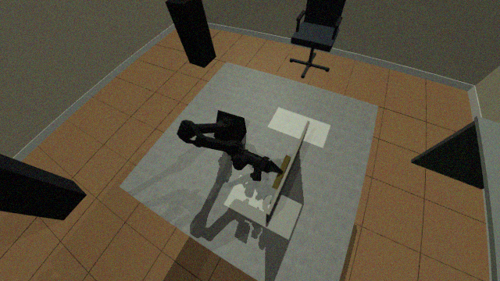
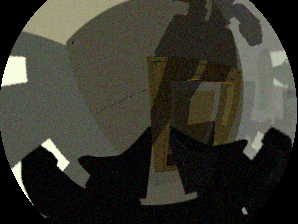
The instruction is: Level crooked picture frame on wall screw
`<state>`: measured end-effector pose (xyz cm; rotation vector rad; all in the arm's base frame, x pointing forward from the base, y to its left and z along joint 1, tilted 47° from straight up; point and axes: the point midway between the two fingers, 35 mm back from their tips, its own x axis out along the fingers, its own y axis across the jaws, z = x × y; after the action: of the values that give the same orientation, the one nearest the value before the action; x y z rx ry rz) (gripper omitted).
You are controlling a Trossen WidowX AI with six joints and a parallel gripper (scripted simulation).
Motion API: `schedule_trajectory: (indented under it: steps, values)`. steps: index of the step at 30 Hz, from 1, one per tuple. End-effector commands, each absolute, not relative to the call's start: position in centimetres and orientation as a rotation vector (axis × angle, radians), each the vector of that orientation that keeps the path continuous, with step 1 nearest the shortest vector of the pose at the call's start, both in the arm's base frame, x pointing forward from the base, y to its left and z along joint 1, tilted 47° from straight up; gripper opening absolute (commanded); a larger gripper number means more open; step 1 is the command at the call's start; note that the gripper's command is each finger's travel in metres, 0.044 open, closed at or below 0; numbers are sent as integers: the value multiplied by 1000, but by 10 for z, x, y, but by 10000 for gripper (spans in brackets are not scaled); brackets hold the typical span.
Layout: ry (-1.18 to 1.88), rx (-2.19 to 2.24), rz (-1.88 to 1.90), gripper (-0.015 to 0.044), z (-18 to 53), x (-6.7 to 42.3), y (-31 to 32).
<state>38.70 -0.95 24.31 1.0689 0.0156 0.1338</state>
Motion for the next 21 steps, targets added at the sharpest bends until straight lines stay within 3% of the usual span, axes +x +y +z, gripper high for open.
schedule_trajectory:
  steps: [1, 21]
  values:
    - [2, 1063, 156, 0, 252, 386, -5]
    - [2, 1063, 156, 0, 251, 386, -6]
